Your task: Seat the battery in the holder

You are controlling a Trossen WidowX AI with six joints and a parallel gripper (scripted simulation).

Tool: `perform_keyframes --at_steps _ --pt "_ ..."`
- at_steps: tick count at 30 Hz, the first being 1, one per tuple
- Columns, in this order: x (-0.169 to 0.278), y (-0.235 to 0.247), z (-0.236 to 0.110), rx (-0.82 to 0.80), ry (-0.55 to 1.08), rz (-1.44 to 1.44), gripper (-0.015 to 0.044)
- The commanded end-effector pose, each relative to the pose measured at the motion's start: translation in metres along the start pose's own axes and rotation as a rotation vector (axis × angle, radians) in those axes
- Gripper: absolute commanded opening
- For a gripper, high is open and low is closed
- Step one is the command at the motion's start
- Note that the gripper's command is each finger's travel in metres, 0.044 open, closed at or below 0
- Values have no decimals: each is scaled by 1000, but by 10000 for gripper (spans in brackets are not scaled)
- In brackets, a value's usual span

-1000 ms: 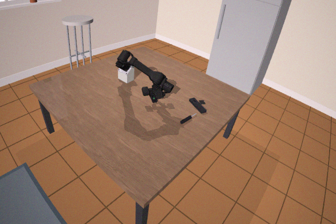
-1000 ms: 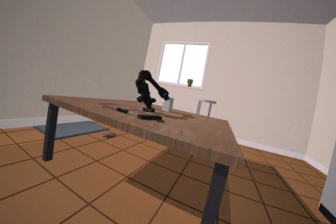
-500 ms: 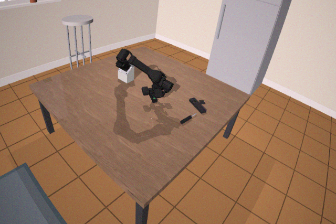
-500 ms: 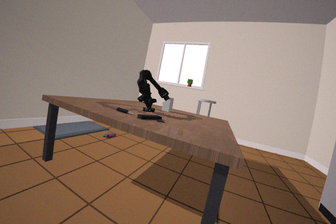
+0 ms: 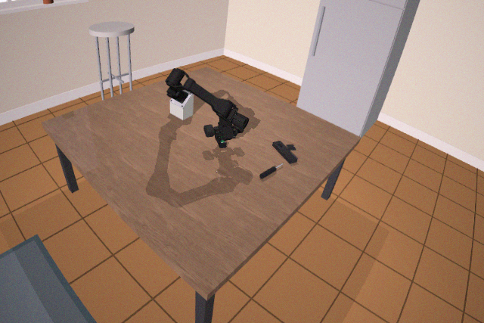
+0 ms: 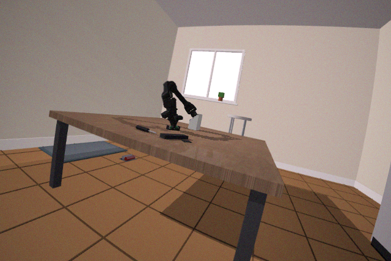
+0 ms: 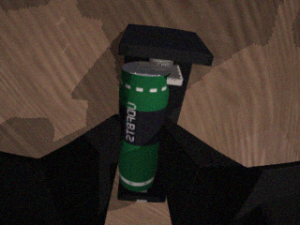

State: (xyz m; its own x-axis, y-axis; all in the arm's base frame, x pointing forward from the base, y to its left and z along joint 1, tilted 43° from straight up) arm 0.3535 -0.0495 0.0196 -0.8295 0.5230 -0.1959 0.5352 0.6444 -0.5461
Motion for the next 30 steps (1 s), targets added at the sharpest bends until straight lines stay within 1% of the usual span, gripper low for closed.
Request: perform_keyframes --at_steps 1,30 --pt "-2 0 1 -1 -35 8 66" --pt "9 -3 5 -10 -168 9 66"
Point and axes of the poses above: the point midway between the two fingers, 35 mm back from their tips, its own z axis out along the fingers, its own y axis across the jaws, x = y × z, the point moved 4 cm from there along -z, back along the fingers
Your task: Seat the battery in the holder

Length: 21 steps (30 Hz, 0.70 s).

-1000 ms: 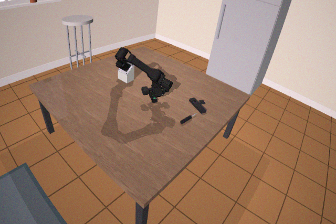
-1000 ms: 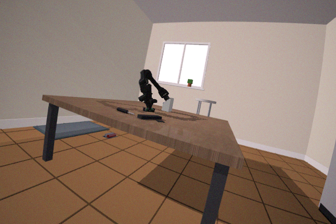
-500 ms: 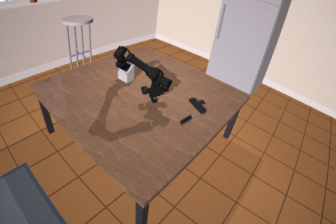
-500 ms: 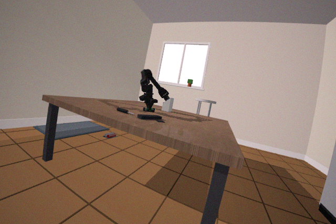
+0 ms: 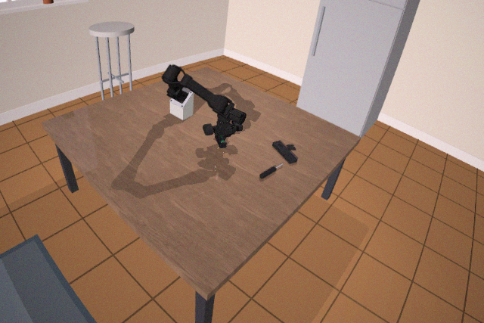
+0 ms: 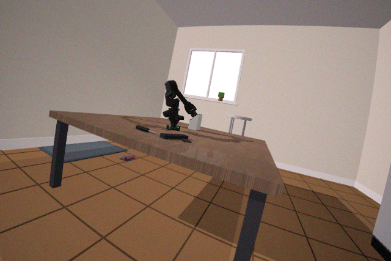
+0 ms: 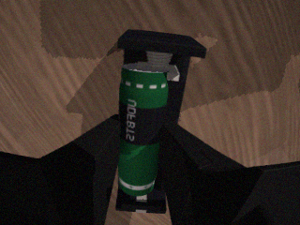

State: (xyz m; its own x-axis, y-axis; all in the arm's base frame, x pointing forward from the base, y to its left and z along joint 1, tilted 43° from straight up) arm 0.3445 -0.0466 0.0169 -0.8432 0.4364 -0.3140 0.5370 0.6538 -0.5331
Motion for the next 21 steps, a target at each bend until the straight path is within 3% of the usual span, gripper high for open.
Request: perform_keyframes --at_steps 1,21 --pt "0 -2 3 7 -26 8 66" --pt "7 -4 4 -4 -123 8 66"
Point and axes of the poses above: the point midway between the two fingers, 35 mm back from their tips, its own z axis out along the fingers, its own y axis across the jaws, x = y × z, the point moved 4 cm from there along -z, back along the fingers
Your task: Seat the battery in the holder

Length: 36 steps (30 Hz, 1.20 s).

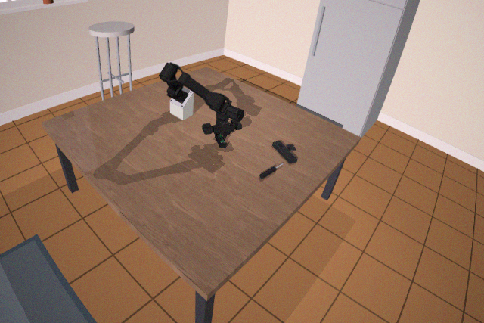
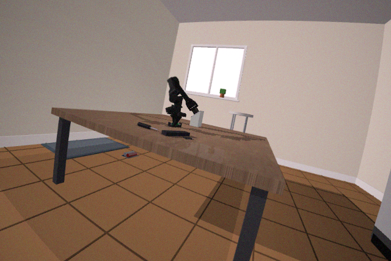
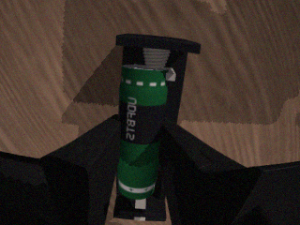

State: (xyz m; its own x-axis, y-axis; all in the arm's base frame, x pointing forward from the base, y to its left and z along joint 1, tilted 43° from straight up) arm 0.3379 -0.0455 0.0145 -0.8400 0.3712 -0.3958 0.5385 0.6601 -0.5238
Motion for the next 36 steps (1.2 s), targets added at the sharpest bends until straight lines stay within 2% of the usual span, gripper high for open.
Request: perform_keyframes --at_steps 1,36 --pt "1 -2 3 7 -23 5 66" --pt "15 -4 4 -14 -165 7 66"
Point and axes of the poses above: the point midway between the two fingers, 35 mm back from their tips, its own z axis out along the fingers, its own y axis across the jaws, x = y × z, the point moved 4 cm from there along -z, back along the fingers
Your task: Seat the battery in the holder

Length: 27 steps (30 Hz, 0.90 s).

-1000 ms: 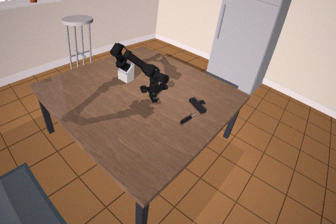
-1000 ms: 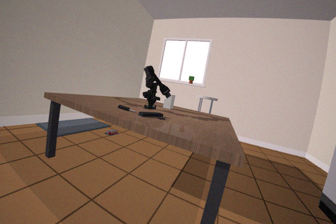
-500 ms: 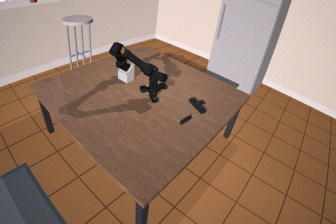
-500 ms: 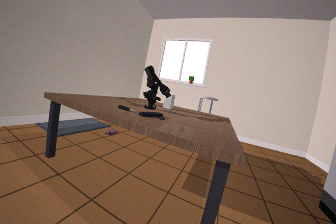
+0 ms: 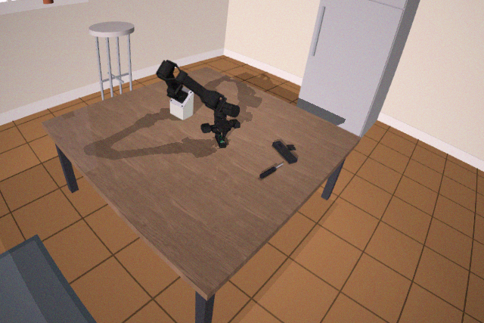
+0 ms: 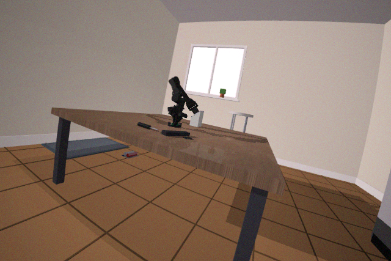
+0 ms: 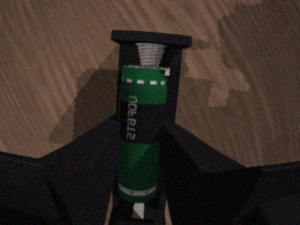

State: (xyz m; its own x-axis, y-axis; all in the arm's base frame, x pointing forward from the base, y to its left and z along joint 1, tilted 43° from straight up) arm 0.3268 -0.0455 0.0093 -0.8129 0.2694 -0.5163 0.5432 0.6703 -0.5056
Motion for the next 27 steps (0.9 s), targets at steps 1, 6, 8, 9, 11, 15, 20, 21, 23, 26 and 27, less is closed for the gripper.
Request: perform_keyframes --at_steps 1,6,8,9,11,15,20,21,23,26,27 --pt "4 -1 0 5 -6 -2 66" --pt "8 -1 -1 3 -11 -1 66" --pt "10 -2 -1 3 -14 -1 66" --pt "11 -2 -1 2 -15 -1 66" --pt "12 -2 -1 2 -17 -1 66" --pt "14 -2 -2 1 -21 -1 66" --pt "14 -2 -2 -2 -22 0 66" --pt "14 -2 -2 -3 -22 0 66" --pt "14 -2 -2 -3 -22 0 66" --pt "14 -2 -2 -4 -22 0 66" --pt "14 -2 -2 -5 -22 0 66"
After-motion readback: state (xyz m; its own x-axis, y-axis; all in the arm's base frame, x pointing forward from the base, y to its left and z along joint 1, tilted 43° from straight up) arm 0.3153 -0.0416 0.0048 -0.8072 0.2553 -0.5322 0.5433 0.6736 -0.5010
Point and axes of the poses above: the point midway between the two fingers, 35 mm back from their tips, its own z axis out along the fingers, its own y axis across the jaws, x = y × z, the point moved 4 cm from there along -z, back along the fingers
